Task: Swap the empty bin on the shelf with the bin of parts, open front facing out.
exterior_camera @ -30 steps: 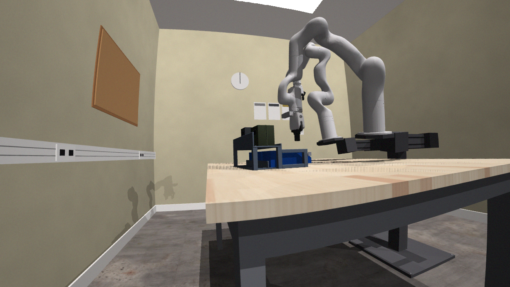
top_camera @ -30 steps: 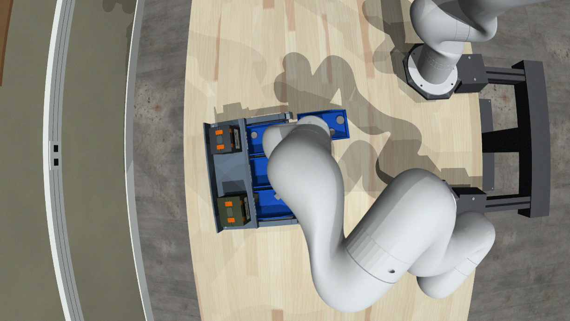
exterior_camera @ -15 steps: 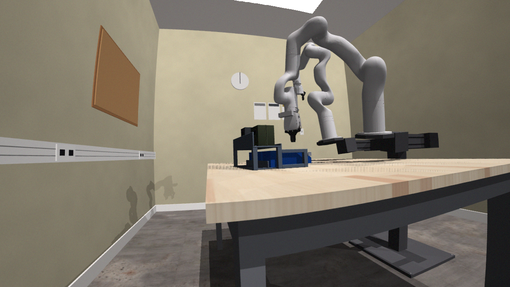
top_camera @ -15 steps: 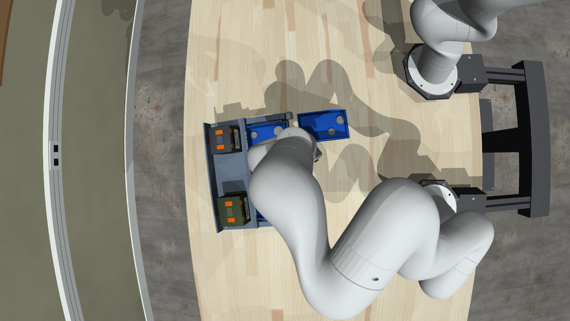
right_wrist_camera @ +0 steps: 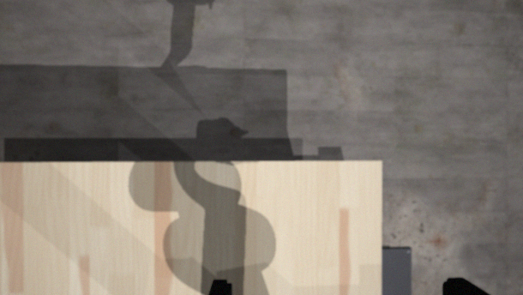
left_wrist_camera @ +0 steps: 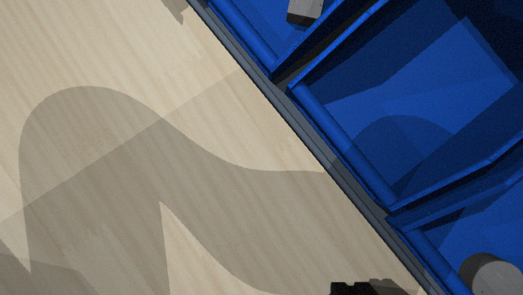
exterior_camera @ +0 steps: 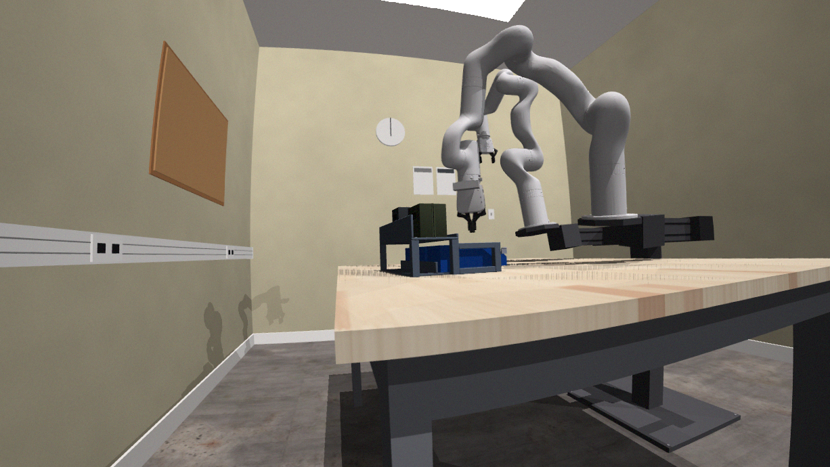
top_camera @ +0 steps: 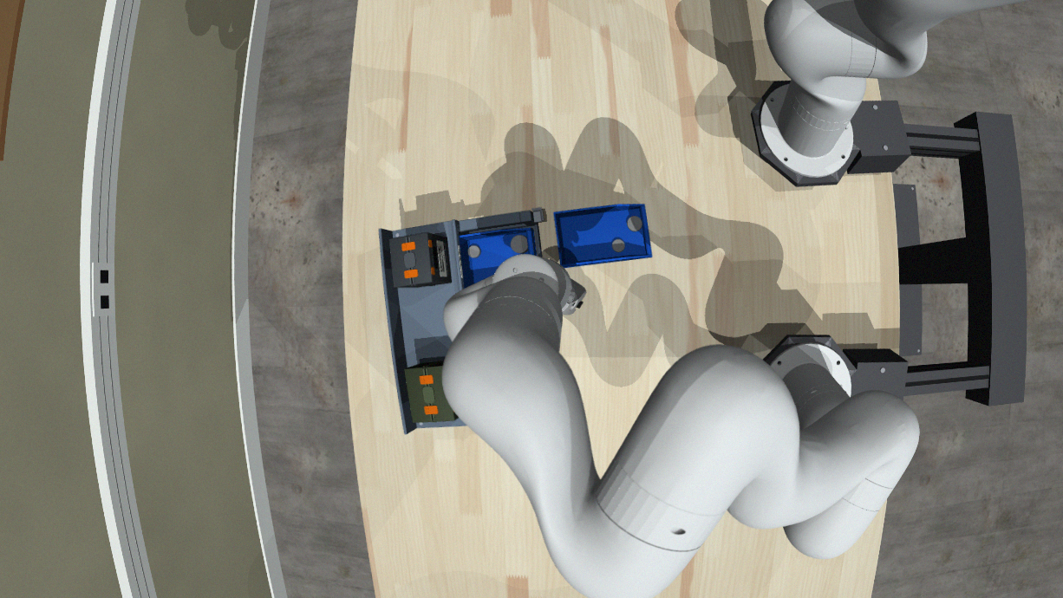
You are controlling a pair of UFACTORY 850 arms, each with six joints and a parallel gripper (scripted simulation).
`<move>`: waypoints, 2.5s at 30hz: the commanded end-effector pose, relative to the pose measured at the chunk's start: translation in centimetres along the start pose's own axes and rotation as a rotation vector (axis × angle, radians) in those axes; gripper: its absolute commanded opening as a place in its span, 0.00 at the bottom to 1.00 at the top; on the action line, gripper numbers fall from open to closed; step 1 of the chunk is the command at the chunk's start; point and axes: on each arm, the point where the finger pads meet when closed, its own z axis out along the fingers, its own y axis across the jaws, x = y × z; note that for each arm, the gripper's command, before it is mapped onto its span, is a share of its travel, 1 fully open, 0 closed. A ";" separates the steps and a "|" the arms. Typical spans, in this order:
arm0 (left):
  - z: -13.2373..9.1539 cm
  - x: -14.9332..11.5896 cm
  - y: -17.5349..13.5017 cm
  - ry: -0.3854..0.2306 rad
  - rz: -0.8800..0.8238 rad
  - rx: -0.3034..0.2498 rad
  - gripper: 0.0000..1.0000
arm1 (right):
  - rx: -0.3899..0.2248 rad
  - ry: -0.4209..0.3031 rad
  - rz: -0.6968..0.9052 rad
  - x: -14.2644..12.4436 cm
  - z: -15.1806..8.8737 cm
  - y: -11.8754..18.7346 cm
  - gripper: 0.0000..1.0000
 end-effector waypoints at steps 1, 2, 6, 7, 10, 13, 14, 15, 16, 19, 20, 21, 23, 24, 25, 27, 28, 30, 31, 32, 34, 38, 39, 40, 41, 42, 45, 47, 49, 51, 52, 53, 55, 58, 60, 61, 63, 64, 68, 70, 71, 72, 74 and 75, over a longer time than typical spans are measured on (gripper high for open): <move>0.1 1.1 0.4 0.009 -0.113 -0.009 0.00 | 0.000 0.002 0.000 0.0 -0.1 0.0 1.00; 0.2 1.4 0.5 0.009 -0.137 -0.010 0.00 | 0.000 0.002 0.000 0.0 -0.1 0.0 1.00; 0.3 2.3 0.8 0.009 -0.231 -0.010 0.00 | 0.000 0.002 0.000 0.0 -0.1 0.0 1.00; 0.4 2.5 0.8 0.009 -0.248 -0.010 0.00 | 0.000 0.002 0.000 0.0 -0.1 0.0 1.00; 0.5 3.2 1.0 0.008 -0.318 -0.010 0.00 | 0.000 0.002 0.000 0.0 -0.1 0.0 1.00; 0.6 4.0 1.2 0.008 -0.393 -0.010 0.00 | 0.000 0.002 0.000 0.0 -0.1 0.0 1.00; 0.7 4.2 1.3 0.008 -0.418 -0.010 0.00 | 0.000 0.002 0.000 0.0 -0.1 0.0 1.00; 0.7 4.5 1.3 0.007 -0.443 -0.011 0.00 | 0.000 0.002 0.000 0.0 -0.1 0.0 1.00; 0.7 4.8 1.4 0.007 -0.468 -0.011 0.00 | 0.000 0.002 0.000 0.0 -0.1 0.0 1.00; 0.9 5.6 1.5 0.007 -0.544 -0.011 0.00 | 0.000 0.002 0.000 0.0 -0.1 0.0 1.00; 0.9 5.8 1.6 0.007 -0.569 -0.011 0.00 | 0.000 0.002 0.000 0.0 -0.1 0.0 1.00; 0.9 5.8 1.6 0.007 -0.569 -0.011 0.00 | 0.000 0.002 0.000 0.0 -0.1 0.0 1.00; 1.0 6.3 1.7 0.006 -0.617 -0.011 0.00 | 0.000 0.002 0.000 0.0 -0.1 0.0 1.00; 1.1 6.7 1.7 0.006 -0.649 -0.011 0.00 | 0.000 0.002 0.000 0.0 -0.1 0.0 1.00; 1.1 6.9 1.8 0.006 -0.668 -0.011 0.00 | 0.000 0.002 0.000 0.0 -0.1 0.0 1.00; 1.1 7.0 1.8 0.006 -0.677 -0.011 0.00 | 0.000 0.002 0.000 0.0 -0.1 0.0 1.00; 1.1 7.0 1.8 0.006 -0.677 -0.011 0.00 | 0.000 0.002 0.000 0.0 -0.1 0.0 1.00; 1.1 7.0 1.8 0.006 -0.677 -0.011 0.95 | 0.000 0.002 0.000 0.0 -0.1 0.0 1.00; 1.1 7.0 1.8 0.006 -0.677 -0.011 0.95 | 0.000 0.002 0.000 0.0 -0.1 0.0 1.00; 1.1 7.0 1.8 0.006 -0.677 -0.011 0.95 | 0.000 0.002 0.000 0.0 -0.1 0.0 1.00; 1.1 7.0 1.8 0.006 -0.677 -0.011 0.95 | 0.000 0.002 0.000 0.0 -0.1 0.0 1.00; 1.1 7.0 1.8 0.006 -0.677 -0.011 0.95 | 0.000 0.002 0.000 0.0 -0.1 0.0 1.00; 1.1 7.0 1.8 0.006 -0.677 -0.011 0.95 | 0.000 0.002 0.000 0.0 -0.1 0.0 1.00; 1.1 7.0 1.8 0.006 -0.677 -0.011 0.95 | 0.000 0.002 0.000 0.0 -0.1 0.0 1.00; 1.1 7.0 1.8 0.006 -0.677 -0.011 0.95 | 0.000 0.002 0.000 0.0 -0.1 0.0 1.00; 1.1 7.0 1.8 0.006 -0.677 -0.011 0.95 | 0.000 0.002 0.000 0.0 -0.1 0.0 1.00; 1.1 7.0 1.8 0.006 -0.677 -0.011 0.95 | 0.000 0.002 0.000 0.0 -0.1 0.0 1.00; 1.1 7.0 1.8 0.006 -0.677 -0.011 0.95 | 0.000 0.002 0.000 0.0 -0.1 0.0 1.00; 1.1 7.0 1.8 0.006 -0.677 -0.011 0.95 | 0.000 0.002 0.000 0.0 -0.1 0.0 1.00; 1.1 7.0 1.8 0.006 -0.677 -0.011 0.95 | 0.000 0.002 0.000 0.0 -0.1 0.0 1.00; 1.1 7.0 1.8 0.006 -0.677 -0.011 0.95 | 0.000 0.002 0.000 0.0 -0.1 0.0 1.00; 1.1 7.0 1.8 0.006 -0.677 -0.011 0.95 | 0.000 0.002 0.000 0.0 -0.1 0.0 1.00; 1.1 7.0 1.8 0.006 -0.677 -0.011 0.95 | 0.000 0.002 0.000 0.0 -0.1 0.0 1.00; 1.1 7.0 1.8 0.006 -0.677 -0.011 0.95 | 0.000 0.002 0.000 0.0 -0.1 0.0 1.00; 1.1 7.0 1.8 0.006 -0.677 -0.011 0.95 | 0.000 0.002 0.000 0.0 -0.1 0.0 1.00; 1.1 7.0 1.8 0.006 -0.677 -0.011 0.95 | 0.000 0.002 0.000 0.0 -0.1 0.0 1.00; 1.2 7.0 1.8 0.006 -0.677 -0.011 0.95 | 0.000 0.002 0.000 0.0 -0.1 0.0 1.00; 1.2 7.0 1.8 0.006 -0.677 -0.011 0.95 | 0.000 0.002 0.000 0.0 -0.1 0.0 1.00; 1.4 7.0 1.8 0.006 -0.677 -0.012 0.95 | 0.000 0.002 0.000 0.0 -0.1 0.0 1.00; 1.6 7.0 1.8 0.007 -0.677 -0.012 0.95 | 0.000 0.002 0.000 0.0 -0.1 0.0 1.00; 1.7 7.0 1.8 0.007 -0.677 -0.012 0.95 | 0.000 0.002 0.000 0.0 -0.1 0.0 1.00; 1.7 7.0 1.8 0.007 -0.677 -0.012 0.95 | 0.000 0.002 0.000 0.0 -0.1 0.0 1.00; 1.9 7.0 1.8 0.007 -0.677 -0.012 0.95 | 0.000 0.002 0.000 0.0 -0.1 0.0 1.00; 2.0 7.0 1.8 0.007 -0.677 -0.012 0.95 | 0.000 0.002 0.000 0.0 -0.1 0.0 1.00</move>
